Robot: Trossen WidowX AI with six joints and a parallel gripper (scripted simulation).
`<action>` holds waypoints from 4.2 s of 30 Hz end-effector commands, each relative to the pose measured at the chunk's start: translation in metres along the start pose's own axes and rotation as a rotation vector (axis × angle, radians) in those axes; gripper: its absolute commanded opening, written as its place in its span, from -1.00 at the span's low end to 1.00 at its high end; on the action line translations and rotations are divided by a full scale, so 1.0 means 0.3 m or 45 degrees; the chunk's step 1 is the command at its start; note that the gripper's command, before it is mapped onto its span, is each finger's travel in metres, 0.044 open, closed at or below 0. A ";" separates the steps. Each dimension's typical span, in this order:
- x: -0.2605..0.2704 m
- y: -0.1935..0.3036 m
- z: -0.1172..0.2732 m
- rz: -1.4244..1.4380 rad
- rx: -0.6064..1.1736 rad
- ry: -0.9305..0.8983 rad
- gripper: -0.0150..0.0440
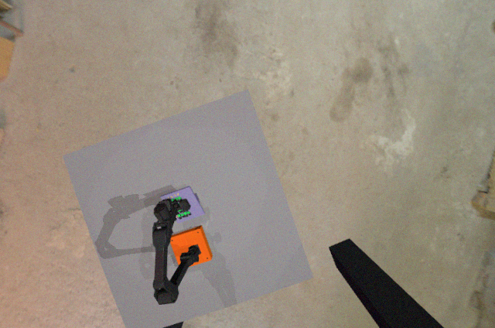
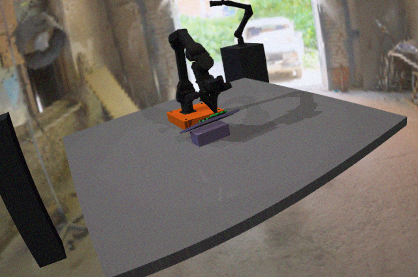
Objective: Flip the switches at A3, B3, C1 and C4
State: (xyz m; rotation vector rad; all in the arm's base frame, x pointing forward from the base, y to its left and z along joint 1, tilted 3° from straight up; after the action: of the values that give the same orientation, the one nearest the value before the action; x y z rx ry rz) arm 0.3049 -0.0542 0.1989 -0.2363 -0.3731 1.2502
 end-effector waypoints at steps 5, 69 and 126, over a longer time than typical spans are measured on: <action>-0.001 0.000 -0.003 -0.005 -0.002 0.008 -0.49; -0.038 0.143 0.189 -0.005 -0.027 0.001 -0.49; -0.035 0.129 -0.009 -0.005 0.002 0.009 -0.49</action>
State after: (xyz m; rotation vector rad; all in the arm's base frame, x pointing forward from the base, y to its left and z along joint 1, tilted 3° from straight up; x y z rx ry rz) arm 0.2690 -0.0523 0.1813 -0.2345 -0.3707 1.2503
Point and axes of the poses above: the point midway between the two fingers, 35 mm back from their tips, its own z axis back along the fingers, its own x axis across the jaws, y = z × x, the point moved 9 cm from there along z, back along the fingers, and after that the axes turned 15 degrees about -z, right-handed, at the moved point
